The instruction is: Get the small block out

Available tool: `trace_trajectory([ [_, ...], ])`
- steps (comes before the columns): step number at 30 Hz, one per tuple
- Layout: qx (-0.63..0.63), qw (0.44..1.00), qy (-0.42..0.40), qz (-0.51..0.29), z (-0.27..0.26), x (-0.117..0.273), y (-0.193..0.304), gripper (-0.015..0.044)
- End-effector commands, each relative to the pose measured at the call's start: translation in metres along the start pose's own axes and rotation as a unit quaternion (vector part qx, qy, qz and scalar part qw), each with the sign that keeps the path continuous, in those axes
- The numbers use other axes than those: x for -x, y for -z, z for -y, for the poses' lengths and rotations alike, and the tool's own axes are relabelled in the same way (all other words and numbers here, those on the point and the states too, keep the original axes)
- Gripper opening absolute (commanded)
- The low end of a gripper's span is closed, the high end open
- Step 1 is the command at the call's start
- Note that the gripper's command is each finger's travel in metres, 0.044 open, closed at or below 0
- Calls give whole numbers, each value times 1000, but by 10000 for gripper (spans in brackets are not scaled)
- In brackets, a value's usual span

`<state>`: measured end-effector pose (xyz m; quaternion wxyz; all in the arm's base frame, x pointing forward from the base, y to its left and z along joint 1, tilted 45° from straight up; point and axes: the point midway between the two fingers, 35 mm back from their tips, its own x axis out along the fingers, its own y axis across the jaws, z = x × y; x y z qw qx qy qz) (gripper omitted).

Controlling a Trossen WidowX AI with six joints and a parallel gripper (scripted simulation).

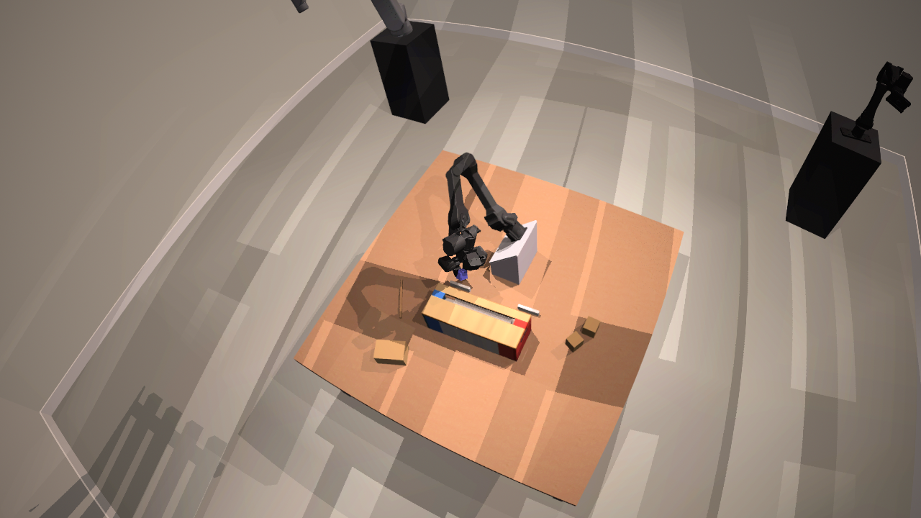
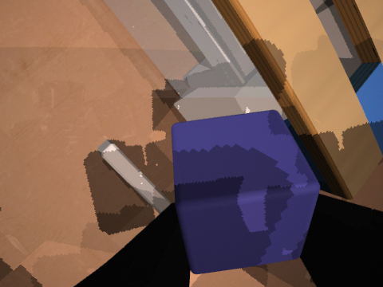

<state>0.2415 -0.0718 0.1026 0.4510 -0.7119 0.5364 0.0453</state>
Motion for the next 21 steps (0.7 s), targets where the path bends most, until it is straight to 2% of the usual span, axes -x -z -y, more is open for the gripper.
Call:
trace_trajectory([
  [1, 85, 996, 4, -6, -1, 3, 0, 0],
  [11, 281, 959, 13, -19, -1, 11, 0, 0],
  [21, 466, 884, 18, -35, -2, 19, 0, 0],
])
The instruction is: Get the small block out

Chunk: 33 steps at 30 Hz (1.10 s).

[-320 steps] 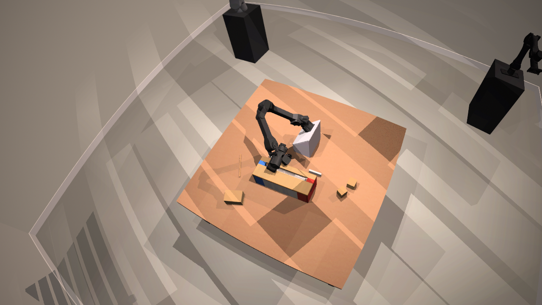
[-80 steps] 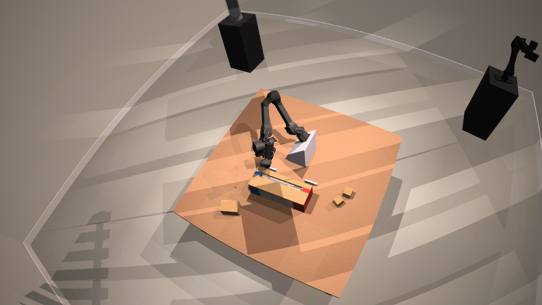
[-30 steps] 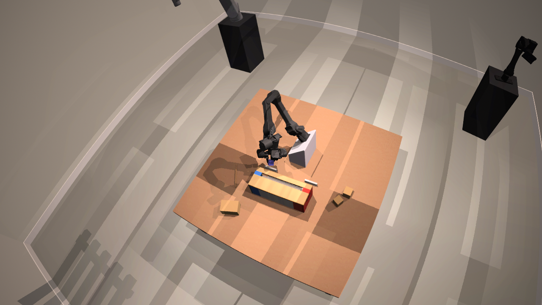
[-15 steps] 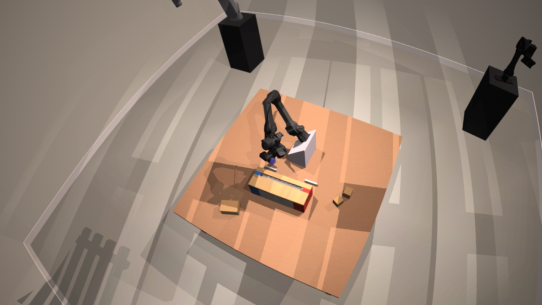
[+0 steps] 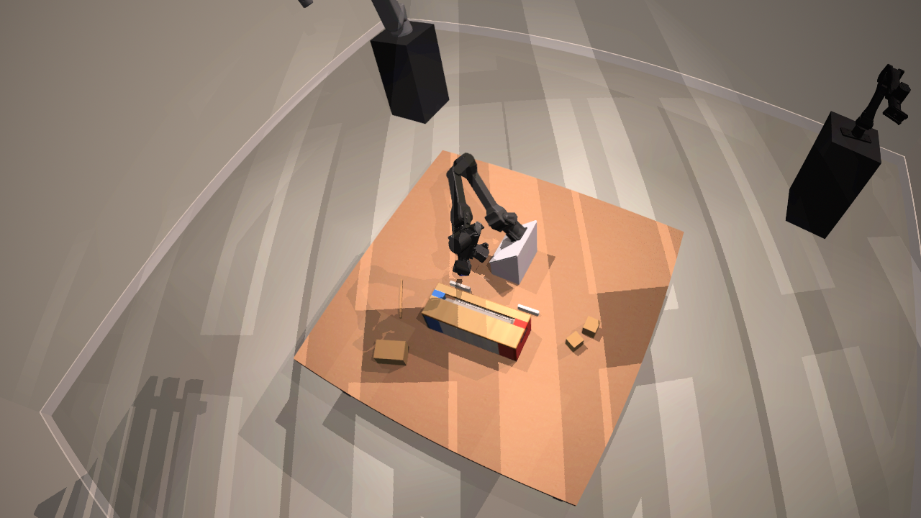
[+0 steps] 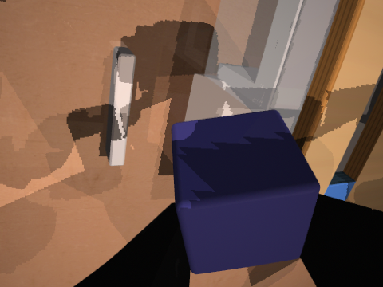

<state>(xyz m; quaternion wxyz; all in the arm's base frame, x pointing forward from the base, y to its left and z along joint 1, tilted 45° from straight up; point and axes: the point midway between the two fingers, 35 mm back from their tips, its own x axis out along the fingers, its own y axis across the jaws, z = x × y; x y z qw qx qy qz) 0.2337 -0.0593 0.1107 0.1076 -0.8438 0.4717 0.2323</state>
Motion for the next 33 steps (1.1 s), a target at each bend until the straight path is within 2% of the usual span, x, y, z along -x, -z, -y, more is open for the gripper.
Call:
trace_trajectory([
  [1, 85, 996, 0, -8, -1, 3, 0, 0],
  [15, 343, 939, -3, -33, -1, 14, 2, 0],
  [33, 346, 937, -3, -33, -1, 14, 2, 0],
])
